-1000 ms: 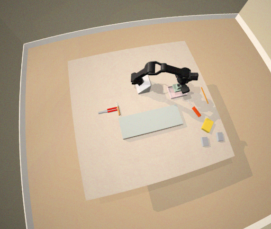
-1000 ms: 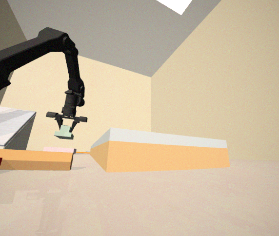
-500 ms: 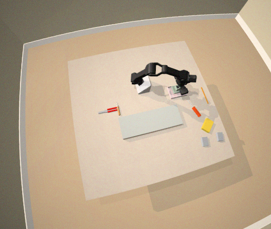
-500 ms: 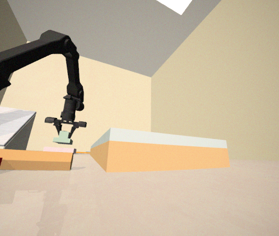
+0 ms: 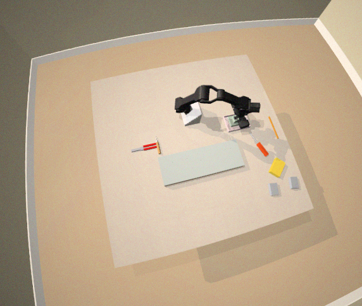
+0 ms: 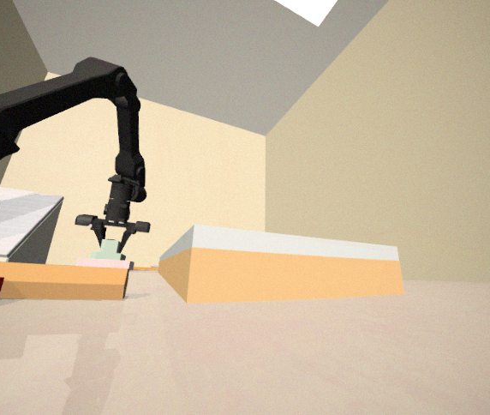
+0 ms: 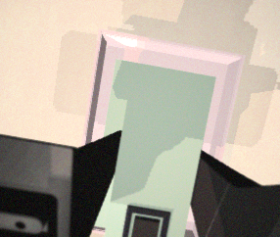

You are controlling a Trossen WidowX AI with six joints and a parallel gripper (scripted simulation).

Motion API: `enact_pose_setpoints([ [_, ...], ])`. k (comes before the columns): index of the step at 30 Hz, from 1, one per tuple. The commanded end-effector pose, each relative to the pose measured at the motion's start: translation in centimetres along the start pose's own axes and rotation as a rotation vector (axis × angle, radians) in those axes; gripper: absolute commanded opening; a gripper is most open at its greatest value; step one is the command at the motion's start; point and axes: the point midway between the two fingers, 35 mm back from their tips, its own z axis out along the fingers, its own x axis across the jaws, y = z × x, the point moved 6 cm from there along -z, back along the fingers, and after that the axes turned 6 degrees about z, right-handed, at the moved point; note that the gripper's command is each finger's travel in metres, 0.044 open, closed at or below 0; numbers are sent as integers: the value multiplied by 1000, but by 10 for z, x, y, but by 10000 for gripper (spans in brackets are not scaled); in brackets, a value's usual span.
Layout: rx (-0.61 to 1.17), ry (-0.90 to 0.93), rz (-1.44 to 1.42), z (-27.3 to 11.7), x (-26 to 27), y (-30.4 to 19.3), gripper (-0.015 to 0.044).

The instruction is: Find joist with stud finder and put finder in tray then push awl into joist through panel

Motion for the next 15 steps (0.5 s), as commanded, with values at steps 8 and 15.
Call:
enact_pose_setpoints([
  [8,-14,-7,-2,12,-2,-2,0],
  [15,-3,-1,1,15,-1,-4,79],
])
